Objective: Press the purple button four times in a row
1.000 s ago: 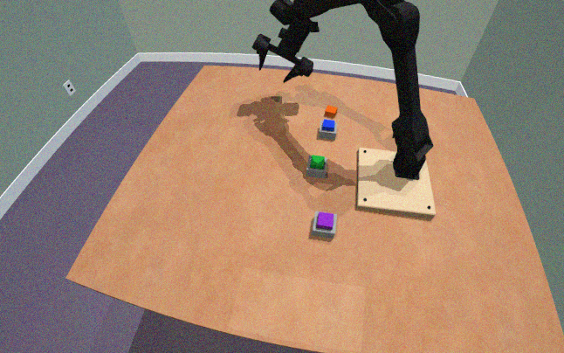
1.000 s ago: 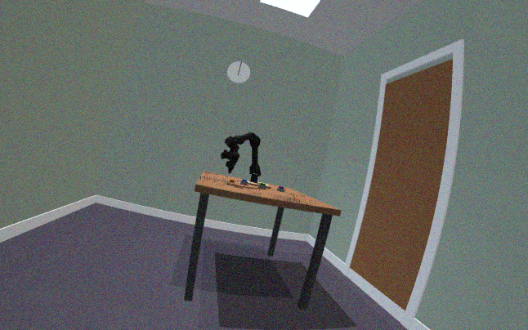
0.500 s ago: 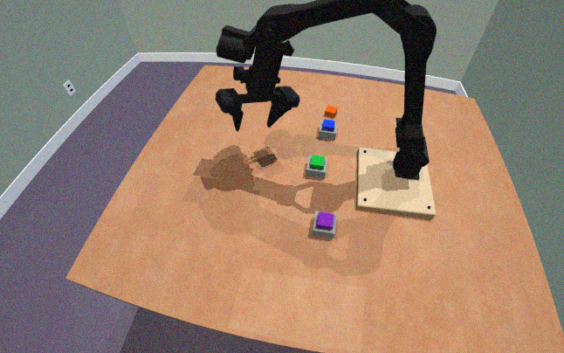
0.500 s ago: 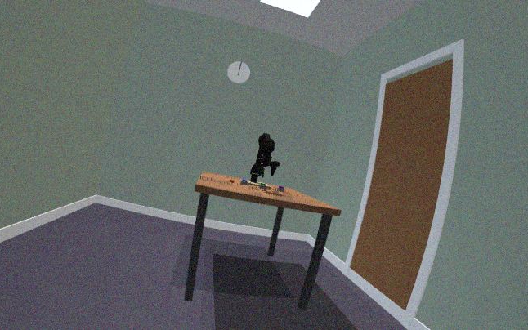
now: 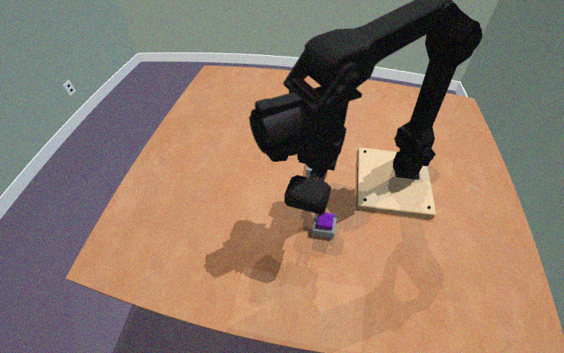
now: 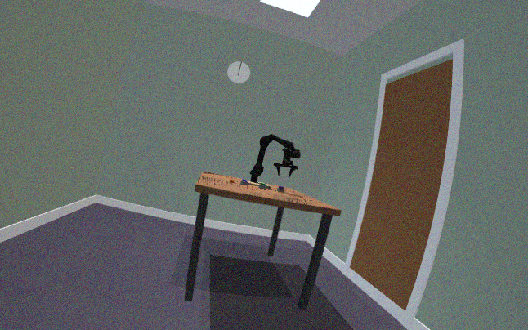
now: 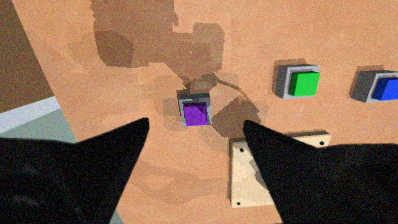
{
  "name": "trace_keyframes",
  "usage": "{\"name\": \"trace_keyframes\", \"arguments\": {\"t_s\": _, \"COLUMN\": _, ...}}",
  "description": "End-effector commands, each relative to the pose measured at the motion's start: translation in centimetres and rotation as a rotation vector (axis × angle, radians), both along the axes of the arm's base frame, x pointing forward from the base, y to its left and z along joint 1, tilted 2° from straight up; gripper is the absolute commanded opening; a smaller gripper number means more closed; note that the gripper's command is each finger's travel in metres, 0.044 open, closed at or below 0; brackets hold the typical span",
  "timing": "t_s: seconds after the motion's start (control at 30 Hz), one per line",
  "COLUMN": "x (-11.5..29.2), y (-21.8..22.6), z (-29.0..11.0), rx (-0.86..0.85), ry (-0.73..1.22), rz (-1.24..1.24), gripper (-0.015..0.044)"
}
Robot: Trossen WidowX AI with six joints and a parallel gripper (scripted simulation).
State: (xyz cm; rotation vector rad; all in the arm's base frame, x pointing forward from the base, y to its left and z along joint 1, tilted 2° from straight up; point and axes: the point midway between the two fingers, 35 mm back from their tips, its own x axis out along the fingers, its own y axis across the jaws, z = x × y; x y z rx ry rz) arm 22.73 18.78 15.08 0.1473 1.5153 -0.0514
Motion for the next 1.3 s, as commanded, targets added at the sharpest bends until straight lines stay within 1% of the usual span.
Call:
{"name": "trace_keyframes", "arguments": {"t_s": 0.0, "x": -3.2, "y": 0.8, "z": 0.2, "rx": -0.051, "ry": 0.001, "rz": 0.128, "gripper": 0.04}}
{"name": "trace_keyframes", "arguments": {"t_s": 0.17, "x": -3.2, "y": 0.8, "z": 0.2, "rx": -0.051, "ry": 0.001, "rz": 0.128, "gripper": 0.04}}
{"name": "trace_keyframes", "arguments": {"t_s": 0.23, "x": -3.1, "y": 0.9, "z": -0.6, "rx": -0.051, "ry": 0.001, "rz": 0.128, "gripper": 0.0348}}
{"name": "trace_keyframes", "arguments": {"t_s": 0.33, "x": -2.9, "y": 1.0, "z": -4.2, "rx": -0.051, "ry": 0.0, "rz": 0.128, "gripper": 0.0269}}
{"name": "trace_keyframes", "arguments": {"t_s": 0.4, "x": -2.9, "y": 0.9, "z": -5.7, "rx": -0.051, "ry": 0.001, "rz": 0.128, "gripper": 0.0216}}
{"name": "trace_keyframes", "arguments": {"t_s": 0.63, "x": -2.9, "y": 0.9, "z": -5.9, "rx": -0.051, "ry": 0.001, "rz": 0.128, "gripper": 0.0032}}
{"name": "trace_keyframes", "arguments": {"t_s": 0.67, "x": -2.9, "y": 0.9, "z": -5.9, "rx": -0.051, "ry": 0.001, "rz": 0.128, "gripper": 0.002}}
{"name": "trace_keyframes", "arguments": {"t_s": 1.03, "x": -2.9, "y": 0.9, "z": -6.0, "rx": -0.051, "ry": 0.001, "rz": 0.128, "gripper": 0.002}}
{"name": "trace_keyframes", "arguments": {"t_s": 1.27, "x": -2.8, "y": 0.9, "z": -7.0, "rx": -0.051, "ry": 0.001, "rz": 0.128, "gripper": 0.002}}
